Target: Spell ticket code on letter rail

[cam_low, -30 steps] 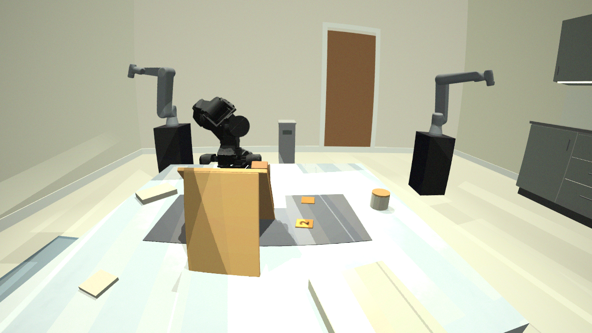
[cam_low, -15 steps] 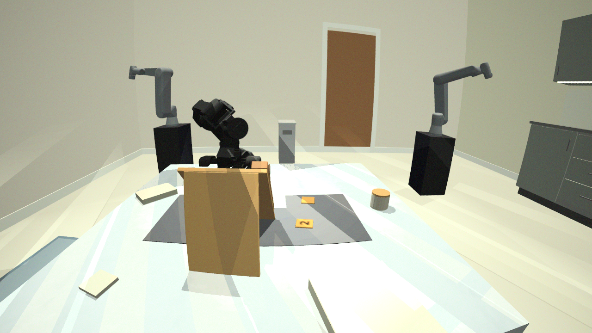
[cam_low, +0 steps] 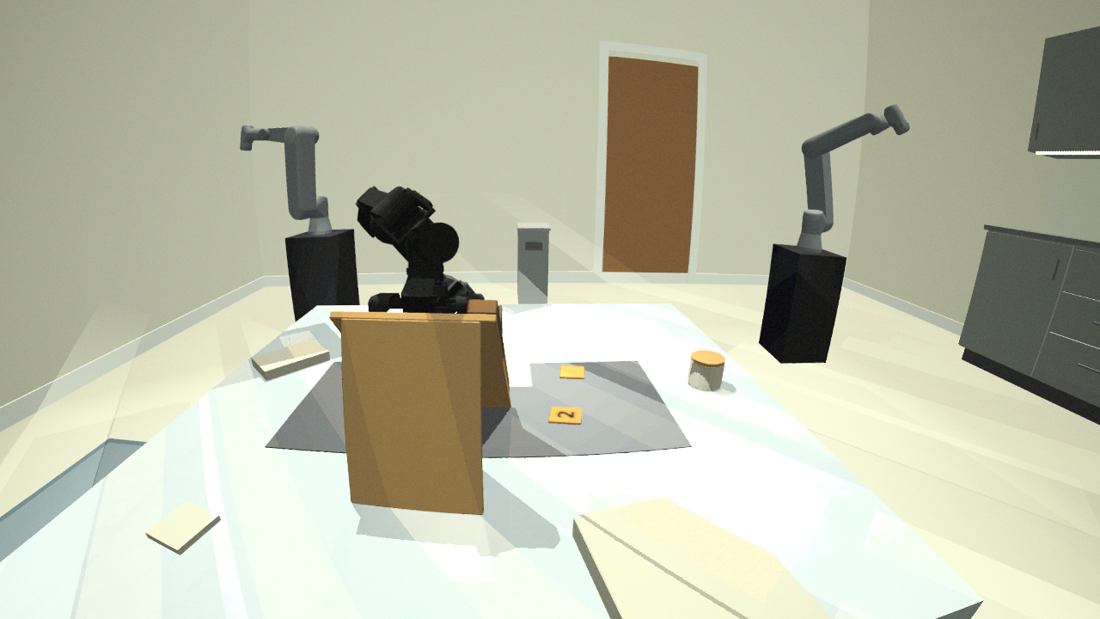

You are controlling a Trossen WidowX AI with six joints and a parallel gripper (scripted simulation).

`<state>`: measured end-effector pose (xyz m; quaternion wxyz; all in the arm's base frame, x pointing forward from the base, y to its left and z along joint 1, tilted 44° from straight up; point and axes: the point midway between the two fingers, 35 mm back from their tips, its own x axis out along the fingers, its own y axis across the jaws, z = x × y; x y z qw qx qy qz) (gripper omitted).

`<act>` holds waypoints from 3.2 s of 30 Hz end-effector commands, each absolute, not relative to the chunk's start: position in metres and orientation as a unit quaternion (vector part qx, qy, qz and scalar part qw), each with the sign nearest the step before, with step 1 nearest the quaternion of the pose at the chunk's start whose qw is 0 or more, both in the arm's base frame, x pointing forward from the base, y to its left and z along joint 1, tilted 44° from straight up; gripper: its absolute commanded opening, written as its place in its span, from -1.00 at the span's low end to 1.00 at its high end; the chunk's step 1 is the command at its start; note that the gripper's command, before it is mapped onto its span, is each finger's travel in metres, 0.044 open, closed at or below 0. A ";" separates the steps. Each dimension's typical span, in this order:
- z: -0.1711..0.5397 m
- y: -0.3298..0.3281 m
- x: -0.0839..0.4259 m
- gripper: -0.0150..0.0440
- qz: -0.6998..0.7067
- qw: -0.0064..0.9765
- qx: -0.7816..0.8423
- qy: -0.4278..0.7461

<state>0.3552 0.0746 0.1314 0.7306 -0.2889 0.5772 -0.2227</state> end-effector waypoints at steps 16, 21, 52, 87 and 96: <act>0.128 0.077 0.356 -0.49 -0.223 0.731 -0.291 0.576; 0.127 0.078 0.356 -0.49 -0.223 0.731 -0.291 0.576; 0.120 0.085 0.357 -0.49 -0.223 0.731 -0.291 0.576; 0.204 0.127 0.290 0.40 0.089 0.641 -0.541 0.537; 0.260 0.138 0.234 1.00 0.328 0.453 -0.748 0.356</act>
